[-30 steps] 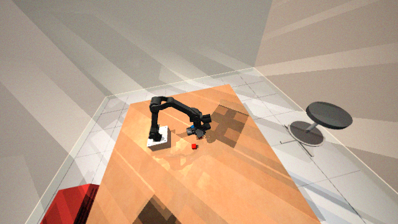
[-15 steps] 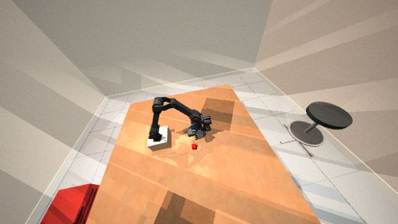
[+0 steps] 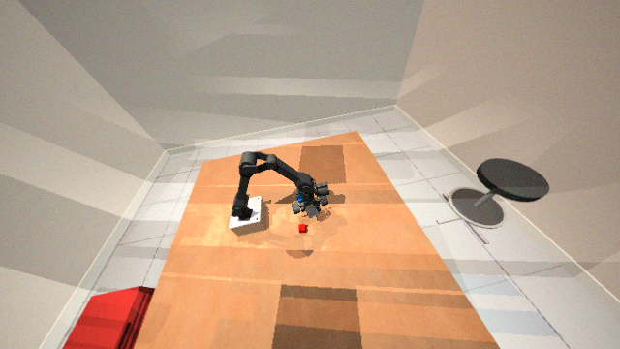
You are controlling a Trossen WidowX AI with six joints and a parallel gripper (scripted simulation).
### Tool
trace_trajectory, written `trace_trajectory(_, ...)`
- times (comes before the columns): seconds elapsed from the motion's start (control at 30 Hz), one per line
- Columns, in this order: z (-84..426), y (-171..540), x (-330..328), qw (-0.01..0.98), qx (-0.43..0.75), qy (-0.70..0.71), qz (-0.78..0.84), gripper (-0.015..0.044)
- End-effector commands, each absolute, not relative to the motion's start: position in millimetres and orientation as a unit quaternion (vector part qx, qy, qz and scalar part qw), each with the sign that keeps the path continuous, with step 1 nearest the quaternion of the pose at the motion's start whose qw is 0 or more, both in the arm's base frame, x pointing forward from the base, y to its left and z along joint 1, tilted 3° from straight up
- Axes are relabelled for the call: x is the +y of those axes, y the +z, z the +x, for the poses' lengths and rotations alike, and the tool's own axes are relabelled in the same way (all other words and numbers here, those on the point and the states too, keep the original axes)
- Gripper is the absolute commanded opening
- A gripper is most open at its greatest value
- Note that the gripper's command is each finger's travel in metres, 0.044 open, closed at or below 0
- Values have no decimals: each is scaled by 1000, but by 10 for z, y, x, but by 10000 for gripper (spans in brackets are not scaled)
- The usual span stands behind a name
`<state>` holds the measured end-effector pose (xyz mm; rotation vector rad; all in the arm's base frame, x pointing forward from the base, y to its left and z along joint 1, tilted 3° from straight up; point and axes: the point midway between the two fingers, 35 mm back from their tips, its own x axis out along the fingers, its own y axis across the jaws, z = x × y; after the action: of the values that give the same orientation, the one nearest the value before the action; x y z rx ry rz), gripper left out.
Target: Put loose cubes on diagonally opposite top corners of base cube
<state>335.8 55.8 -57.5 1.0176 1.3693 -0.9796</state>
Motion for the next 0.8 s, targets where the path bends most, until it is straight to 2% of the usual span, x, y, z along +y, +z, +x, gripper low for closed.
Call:
trace_trajectory(0.0,3354,-546,552,553,579,-417,430,105)
trace_trajectory(0.77,3417,170,534,553,578,-417,430,105)
